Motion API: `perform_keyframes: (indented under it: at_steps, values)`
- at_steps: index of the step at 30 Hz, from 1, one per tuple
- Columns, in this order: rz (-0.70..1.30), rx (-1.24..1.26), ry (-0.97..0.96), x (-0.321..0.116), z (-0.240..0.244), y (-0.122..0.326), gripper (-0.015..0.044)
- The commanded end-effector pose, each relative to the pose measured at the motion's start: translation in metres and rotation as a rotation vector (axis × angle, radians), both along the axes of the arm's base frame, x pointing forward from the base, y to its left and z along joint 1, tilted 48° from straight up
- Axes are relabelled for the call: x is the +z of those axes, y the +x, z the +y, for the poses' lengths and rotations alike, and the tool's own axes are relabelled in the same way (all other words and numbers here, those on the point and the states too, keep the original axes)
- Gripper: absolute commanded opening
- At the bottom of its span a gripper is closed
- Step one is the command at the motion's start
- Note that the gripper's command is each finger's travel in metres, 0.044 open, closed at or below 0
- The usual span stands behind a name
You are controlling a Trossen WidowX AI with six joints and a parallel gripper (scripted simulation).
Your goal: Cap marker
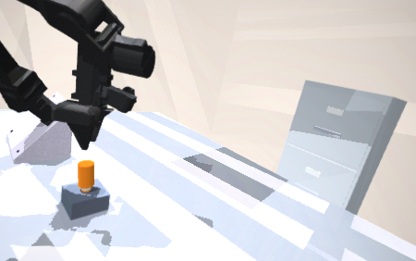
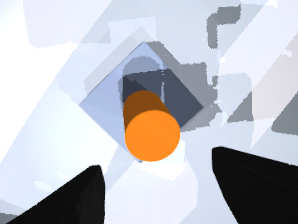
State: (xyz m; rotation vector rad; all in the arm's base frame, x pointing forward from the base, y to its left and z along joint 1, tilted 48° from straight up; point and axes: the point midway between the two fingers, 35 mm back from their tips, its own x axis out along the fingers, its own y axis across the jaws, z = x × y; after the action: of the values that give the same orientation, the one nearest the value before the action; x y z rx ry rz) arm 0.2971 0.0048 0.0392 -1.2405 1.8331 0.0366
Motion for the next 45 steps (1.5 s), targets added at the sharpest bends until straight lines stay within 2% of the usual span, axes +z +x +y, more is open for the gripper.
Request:
perform_keyframes:
  at_steps: [1, 6, 23, 45]
  values:
    - [-0.366, -0.343, -0.050, -0.002, -0.005, -0.001, 0.0125]
    - [-0.676, -0.631, -0.093, -0.004, -0.008, -0.001, 0.0000]
    - [-0.688, -0.642, -0.095, -0.005, -0.009, -0.001, 0.0000]
    - [-0.689, -0.642, -0.096, -0.026, -0.032, -0.004, 0.0000]
